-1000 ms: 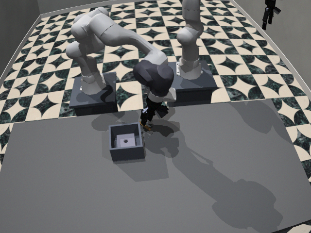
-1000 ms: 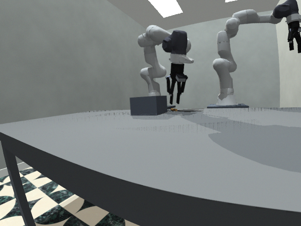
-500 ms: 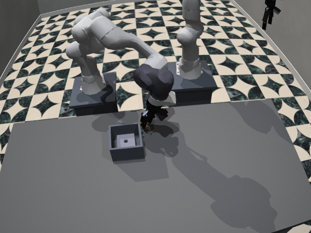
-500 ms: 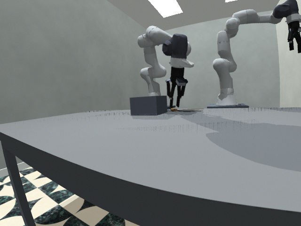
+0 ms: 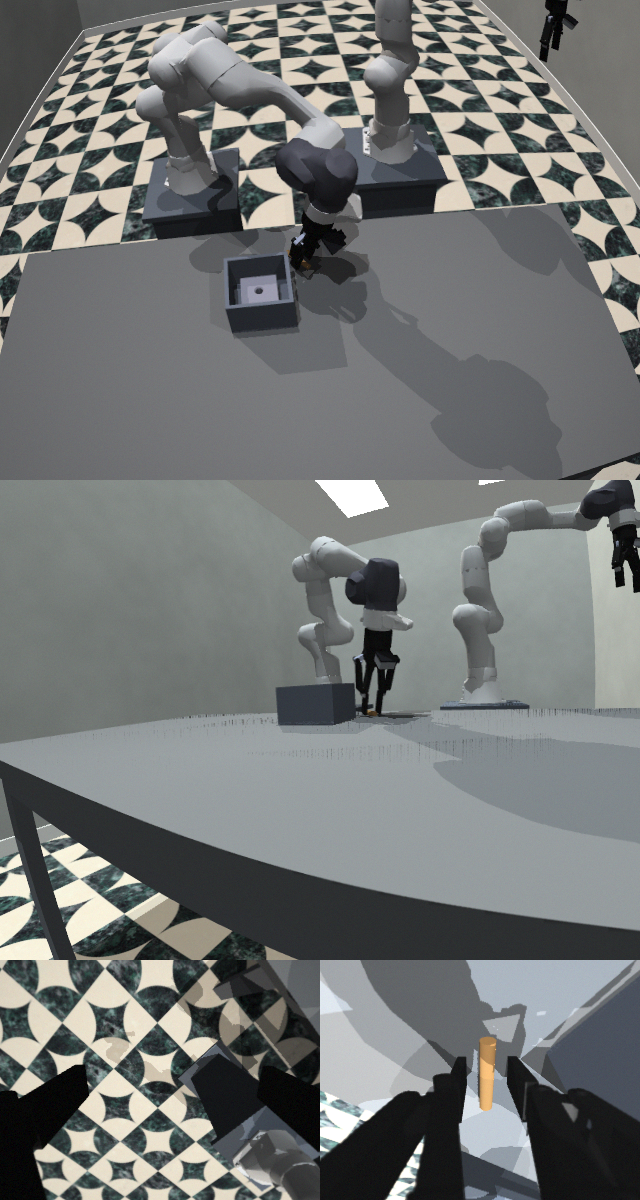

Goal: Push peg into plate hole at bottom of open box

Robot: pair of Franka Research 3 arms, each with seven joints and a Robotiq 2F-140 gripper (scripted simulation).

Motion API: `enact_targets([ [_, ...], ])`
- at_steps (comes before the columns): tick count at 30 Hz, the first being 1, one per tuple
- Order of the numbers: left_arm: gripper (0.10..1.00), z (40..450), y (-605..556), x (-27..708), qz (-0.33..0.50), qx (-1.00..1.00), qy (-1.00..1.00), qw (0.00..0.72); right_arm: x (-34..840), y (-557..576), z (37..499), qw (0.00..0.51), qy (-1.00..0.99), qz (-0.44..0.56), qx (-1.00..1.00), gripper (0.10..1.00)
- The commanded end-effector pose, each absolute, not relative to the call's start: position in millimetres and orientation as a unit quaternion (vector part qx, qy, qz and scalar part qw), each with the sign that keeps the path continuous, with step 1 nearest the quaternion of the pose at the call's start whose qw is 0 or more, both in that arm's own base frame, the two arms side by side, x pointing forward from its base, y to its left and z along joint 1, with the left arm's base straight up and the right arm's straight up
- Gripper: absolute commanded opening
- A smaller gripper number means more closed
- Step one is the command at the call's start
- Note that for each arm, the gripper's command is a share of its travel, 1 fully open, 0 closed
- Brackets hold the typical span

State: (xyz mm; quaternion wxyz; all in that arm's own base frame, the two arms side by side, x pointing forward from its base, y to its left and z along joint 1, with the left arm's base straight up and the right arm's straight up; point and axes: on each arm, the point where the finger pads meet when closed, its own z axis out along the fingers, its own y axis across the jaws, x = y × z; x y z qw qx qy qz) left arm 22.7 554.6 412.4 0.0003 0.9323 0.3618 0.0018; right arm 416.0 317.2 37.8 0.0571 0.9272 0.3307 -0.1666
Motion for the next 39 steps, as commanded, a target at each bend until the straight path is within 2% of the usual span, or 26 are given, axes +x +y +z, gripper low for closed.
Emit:
enact_targets([
  [1,1.0,413.0,554.1,21.6,0.0,0.931,0.365,0.0,417.1,318.2,36.4,0.058,0.328,-0.164,0.928,0.327],
  [9,1.0,413.0,554.1,21.6,0.0,0.931,0.365,0.0,417.1,318.2,36.4,0.058,0.328,-0.164,0.928,0.327],
  [10,1.0,413.0,554.1,21.6,0.0,0.931,0.365,0.0,417.1,318.2,36.4,0.058,0.328,-0.164,0.928,0.099],
  [39,1.0,413.0,554.1,21.6,0.0,0.931,0.365,0.0,417.1,318.2,36.4,0.058,0.328,-0.164,0.928,0.099],
])
